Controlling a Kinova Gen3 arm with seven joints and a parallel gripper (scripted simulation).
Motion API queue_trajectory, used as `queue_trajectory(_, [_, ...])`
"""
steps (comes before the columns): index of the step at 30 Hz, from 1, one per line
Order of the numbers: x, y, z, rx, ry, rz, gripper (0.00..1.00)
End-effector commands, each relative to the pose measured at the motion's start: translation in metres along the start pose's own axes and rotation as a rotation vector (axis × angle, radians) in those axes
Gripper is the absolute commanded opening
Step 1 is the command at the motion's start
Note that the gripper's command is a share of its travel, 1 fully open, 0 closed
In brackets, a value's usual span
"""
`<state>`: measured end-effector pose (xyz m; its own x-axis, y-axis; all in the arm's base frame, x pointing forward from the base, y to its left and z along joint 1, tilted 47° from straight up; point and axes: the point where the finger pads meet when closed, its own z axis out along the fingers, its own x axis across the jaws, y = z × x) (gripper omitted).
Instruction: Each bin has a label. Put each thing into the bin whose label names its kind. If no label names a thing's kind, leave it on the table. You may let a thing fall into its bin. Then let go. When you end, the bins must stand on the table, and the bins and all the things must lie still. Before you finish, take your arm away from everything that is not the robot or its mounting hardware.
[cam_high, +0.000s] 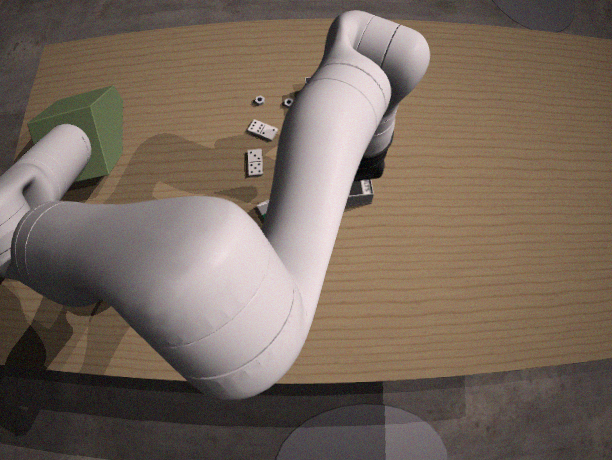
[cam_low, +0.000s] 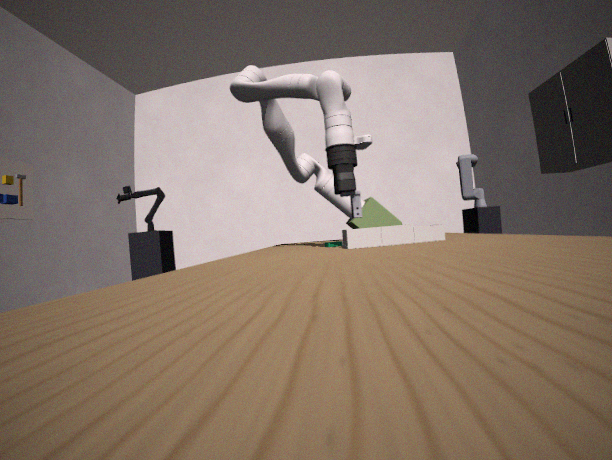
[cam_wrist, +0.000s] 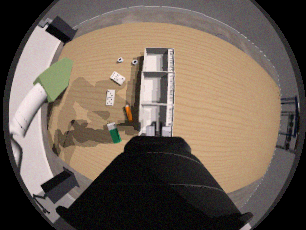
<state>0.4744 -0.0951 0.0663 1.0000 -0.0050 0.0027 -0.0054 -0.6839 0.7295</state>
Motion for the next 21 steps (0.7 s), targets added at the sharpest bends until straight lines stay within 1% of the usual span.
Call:
queue_trajectory(1, [0.001, -0.0008, -0.0036, -0.004, 0.013, 0.124, 0.31])
queue_trajectory(10, [0.0009, -0.0009, -0.0035, 0.0, 0.009, 0.541, 0.31])
queue_trajectory(12, [0.0009, -0.0009, -0.0035, 0.0, 0.009, 0.541, 0.31])
queue_trajectory(13, [0.001, -0.0008, -0.0036, 0.0, 0.013, 0.624, 0.31])
queue_trajectory(21, [0.0009, -0.0009, -0.0035, 0.003, 0.009, 0.995, 0.31])
